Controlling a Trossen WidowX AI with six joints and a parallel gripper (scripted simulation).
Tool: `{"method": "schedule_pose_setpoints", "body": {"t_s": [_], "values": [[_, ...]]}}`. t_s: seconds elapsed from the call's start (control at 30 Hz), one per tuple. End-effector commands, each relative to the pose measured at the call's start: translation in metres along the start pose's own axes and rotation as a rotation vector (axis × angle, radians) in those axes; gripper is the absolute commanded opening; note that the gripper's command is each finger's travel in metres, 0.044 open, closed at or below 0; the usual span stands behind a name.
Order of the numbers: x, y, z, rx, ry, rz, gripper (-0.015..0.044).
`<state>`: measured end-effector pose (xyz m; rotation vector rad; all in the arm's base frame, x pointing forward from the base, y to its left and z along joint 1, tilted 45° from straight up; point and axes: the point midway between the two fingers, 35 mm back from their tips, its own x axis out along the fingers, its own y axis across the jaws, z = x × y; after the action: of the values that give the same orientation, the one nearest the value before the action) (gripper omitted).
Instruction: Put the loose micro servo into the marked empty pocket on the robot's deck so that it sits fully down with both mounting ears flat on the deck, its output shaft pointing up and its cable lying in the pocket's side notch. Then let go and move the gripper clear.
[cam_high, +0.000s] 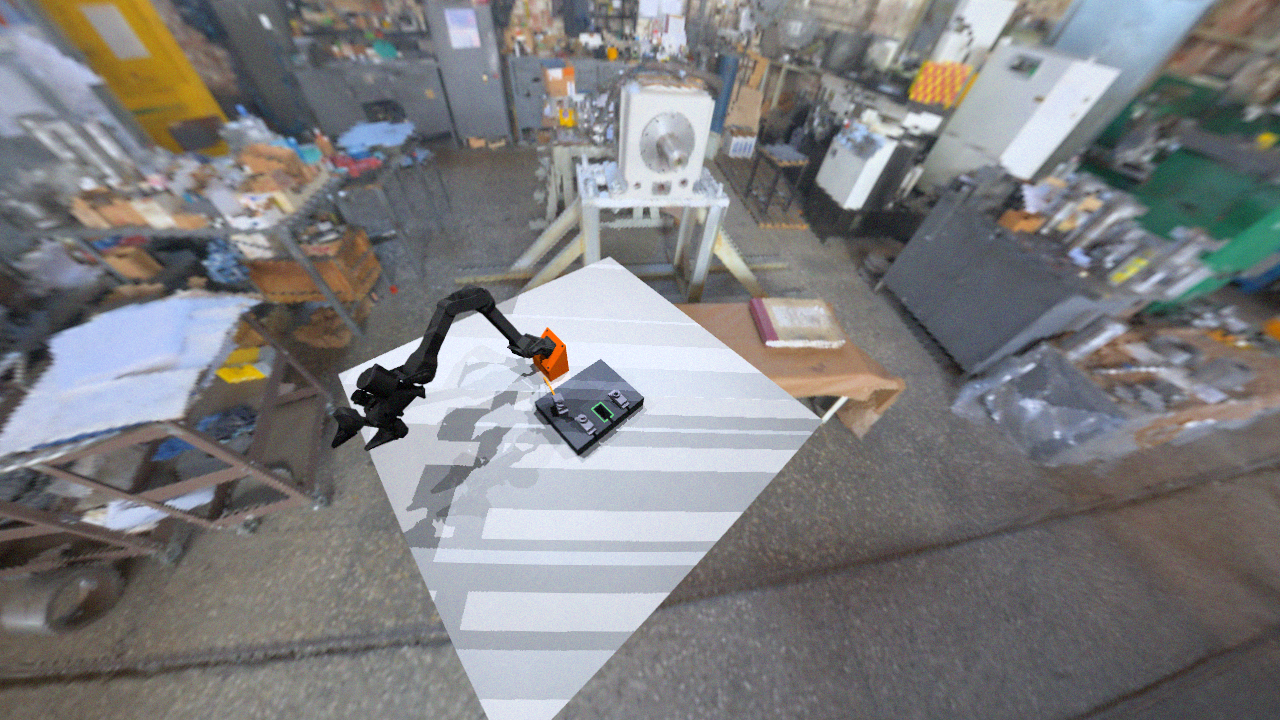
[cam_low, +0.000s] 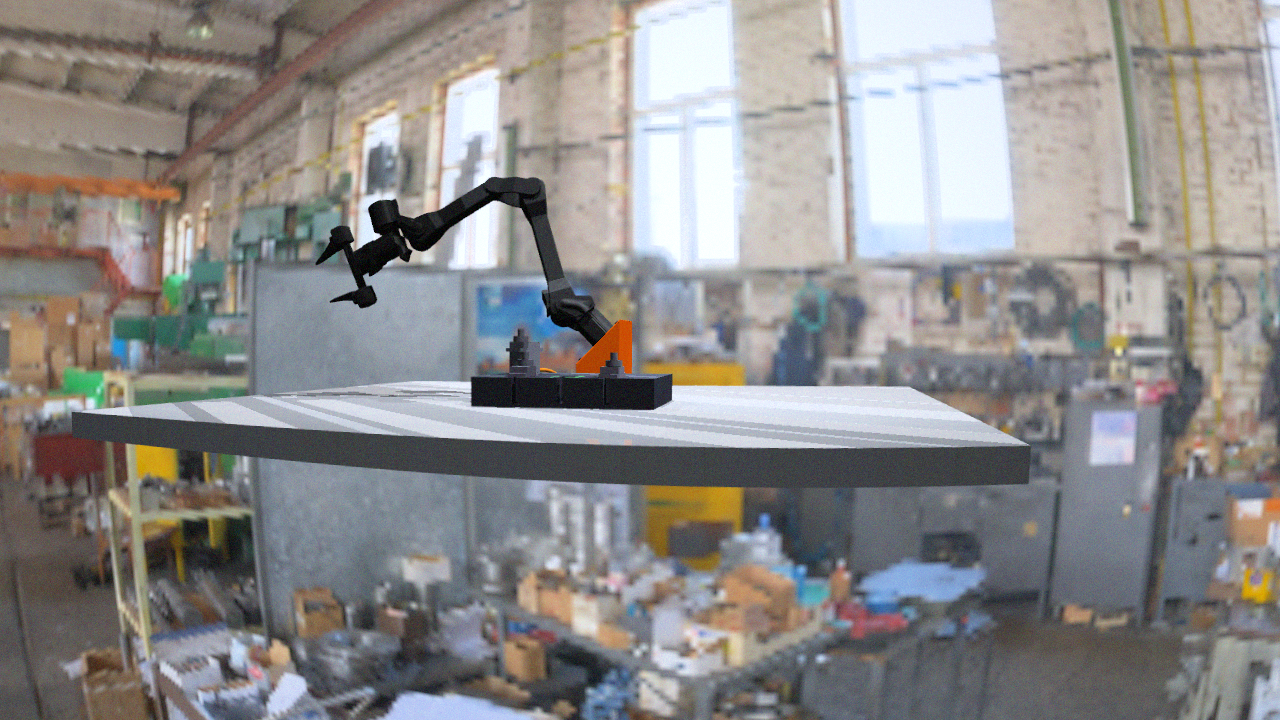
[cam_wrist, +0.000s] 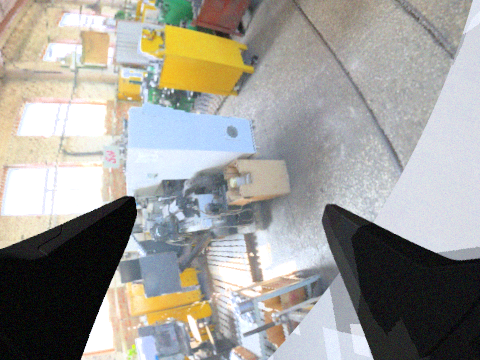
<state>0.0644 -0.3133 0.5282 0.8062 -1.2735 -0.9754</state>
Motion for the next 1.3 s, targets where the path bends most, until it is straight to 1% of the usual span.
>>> {"method": "schedule_pose_setpoints", "body": {"t_s": [0.0, 0.2, 0.5, 1.27], "values": [[0.001, -0.02, -0.016, -0.089, 0.038, -0.061, 0.044], [-0.001, -0.036, -0.038, -0.212, 0.104, -0.117, 0.044], [-0.005, -0.047, -0.055, -0.286, 0.159, -0.148, 0.044], [-0.038, -0.102, -0.132, -0.791, 0.477, -0.241, 0.044]]}}
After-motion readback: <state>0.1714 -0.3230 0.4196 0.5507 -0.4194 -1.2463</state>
